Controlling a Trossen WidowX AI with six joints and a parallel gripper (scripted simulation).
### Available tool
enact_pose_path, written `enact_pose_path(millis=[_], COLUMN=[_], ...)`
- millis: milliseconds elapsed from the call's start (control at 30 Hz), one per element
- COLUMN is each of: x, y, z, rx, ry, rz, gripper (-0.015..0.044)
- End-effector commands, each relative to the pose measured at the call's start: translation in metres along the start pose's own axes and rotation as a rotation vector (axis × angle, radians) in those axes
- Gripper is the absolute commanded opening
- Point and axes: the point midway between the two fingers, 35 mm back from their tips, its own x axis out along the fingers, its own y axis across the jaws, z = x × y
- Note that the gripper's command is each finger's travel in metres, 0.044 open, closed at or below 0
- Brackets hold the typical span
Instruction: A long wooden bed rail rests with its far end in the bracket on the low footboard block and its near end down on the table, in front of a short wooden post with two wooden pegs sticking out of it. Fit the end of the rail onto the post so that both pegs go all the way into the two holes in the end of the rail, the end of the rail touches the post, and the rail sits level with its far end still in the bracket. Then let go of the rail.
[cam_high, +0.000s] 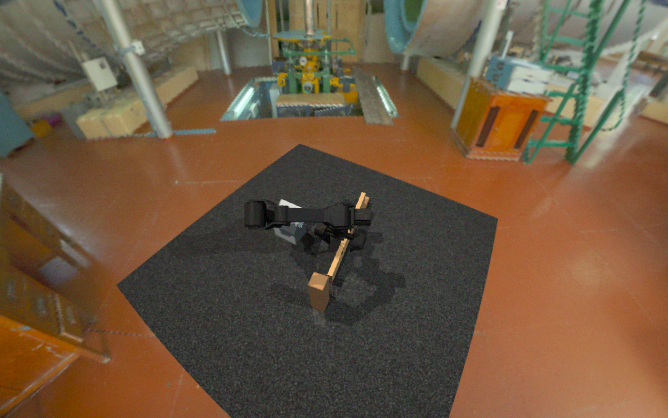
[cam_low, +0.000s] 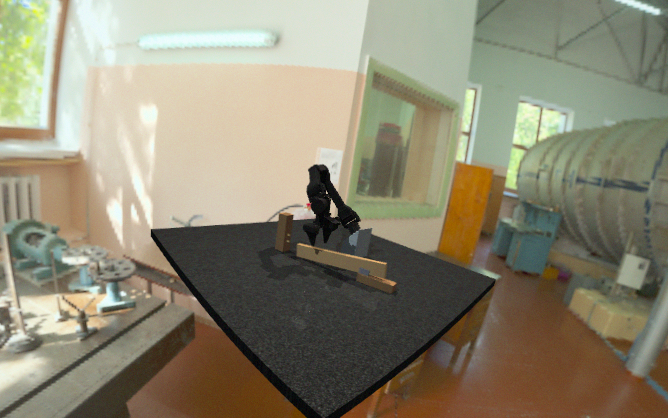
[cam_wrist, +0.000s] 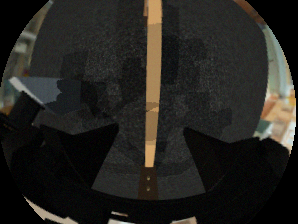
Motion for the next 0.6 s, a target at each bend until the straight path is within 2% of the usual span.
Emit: enact_pose_path(millis=[0,567], x=[-0.002,0.019], y=[-0.001,-0.003], z=[-0.004,-0.004], rx=[-0.037,-0.035], ry=[0.047,0.045], rz=[0.006,0.005], gripper=[0.0440,0.0440])
